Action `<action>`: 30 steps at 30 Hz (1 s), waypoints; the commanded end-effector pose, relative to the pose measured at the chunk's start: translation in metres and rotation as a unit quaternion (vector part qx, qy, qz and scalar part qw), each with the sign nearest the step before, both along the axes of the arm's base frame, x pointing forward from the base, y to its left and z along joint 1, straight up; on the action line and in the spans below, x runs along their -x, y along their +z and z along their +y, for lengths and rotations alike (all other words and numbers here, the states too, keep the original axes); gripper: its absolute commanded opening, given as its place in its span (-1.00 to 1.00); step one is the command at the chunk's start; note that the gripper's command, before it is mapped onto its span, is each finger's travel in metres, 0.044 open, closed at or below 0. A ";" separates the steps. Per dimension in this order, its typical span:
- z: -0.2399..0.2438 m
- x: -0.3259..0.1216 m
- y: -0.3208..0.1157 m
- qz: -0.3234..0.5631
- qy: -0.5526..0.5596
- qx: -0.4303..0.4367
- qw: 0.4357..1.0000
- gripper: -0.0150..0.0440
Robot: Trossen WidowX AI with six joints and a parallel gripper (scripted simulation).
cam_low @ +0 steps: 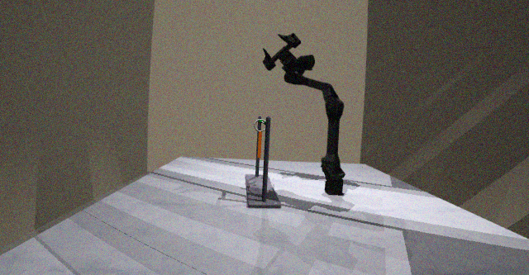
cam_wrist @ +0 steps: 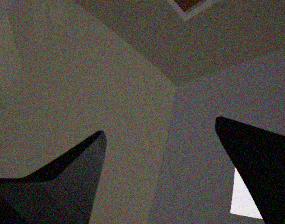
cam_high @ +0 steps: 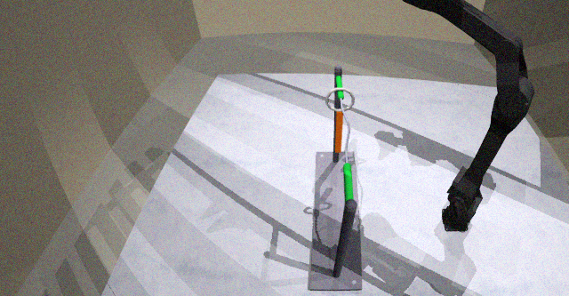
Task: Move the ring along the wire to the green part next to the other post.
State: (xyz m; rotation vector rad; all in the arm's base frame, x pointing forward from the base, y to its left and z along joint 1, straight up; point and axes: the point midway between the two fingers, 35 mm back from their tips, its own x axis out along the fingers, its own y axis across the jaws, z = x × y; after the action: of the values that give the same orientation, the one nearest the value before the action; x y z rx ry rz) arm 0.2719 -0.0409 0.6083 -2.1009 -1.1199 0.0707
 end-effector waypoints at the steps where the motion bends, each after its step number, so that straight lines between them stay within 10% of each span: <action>1: -0.001 -0.001 -0.001 0.001 -0.001 -0.001 1.000 0.78; 9: -0.050 -0.030 -0.047 0.085 -0.035 -0.063 0.994 0.06; 30: -0.177 -0.043 -0.262 0.344 -0.113 -0.324 0.874 0.05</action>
State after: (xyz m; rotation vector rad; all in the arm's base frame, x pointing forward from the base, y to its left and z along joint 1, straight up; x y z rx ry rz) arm 0.3193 -0.2073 0.3814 -1.4916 -0.4355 0.2504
